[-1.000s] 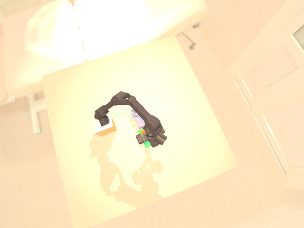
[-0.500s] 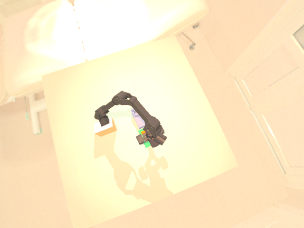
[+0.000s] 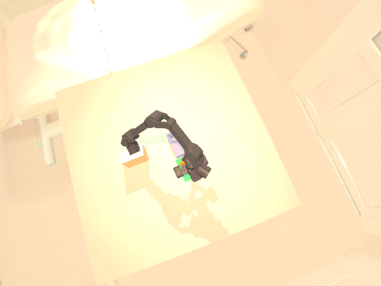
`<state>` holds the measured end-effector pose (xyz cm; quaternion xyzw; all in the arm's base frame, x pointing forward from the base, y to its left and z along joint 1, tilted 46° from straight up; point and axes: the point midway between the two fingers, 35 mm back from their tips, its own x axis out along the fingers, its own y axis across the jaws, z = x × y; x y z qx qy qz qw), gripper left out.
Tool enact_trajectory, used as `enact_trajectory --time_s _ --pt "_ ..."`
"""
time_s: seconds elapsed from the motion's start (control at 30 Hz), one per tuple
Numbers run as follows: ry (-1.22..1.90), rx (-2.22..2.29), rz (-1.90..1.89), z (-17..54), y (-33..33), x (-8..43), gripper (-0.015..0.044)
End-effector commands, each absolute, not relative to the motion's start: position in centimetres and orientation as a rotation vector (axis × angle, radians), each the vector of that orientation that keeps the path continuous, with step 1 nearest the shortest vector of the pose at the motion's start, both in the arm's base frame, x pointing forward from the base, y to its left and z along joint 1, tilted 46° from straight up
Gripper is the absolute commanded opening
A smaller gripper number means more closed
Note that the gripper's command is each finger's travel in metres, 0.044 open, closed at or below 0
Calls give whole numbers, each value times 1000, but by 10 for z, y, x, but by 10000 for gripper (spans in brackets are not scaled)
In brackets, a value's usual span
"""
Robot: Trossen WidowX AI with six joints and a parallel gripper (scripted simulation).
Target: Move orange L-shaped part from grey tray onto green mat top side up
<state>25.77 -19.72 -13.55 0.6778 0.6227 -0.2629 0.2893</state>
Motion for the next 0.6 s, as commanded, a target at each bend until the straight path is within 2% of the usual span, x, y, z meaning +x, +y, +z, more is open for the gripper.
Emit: enact_trajectory --time_s 0.0,0.57 --pt "1667 1814 -702 -141 -190 258 0" --pt "1667 1814 -701 -145 -186 259 0"
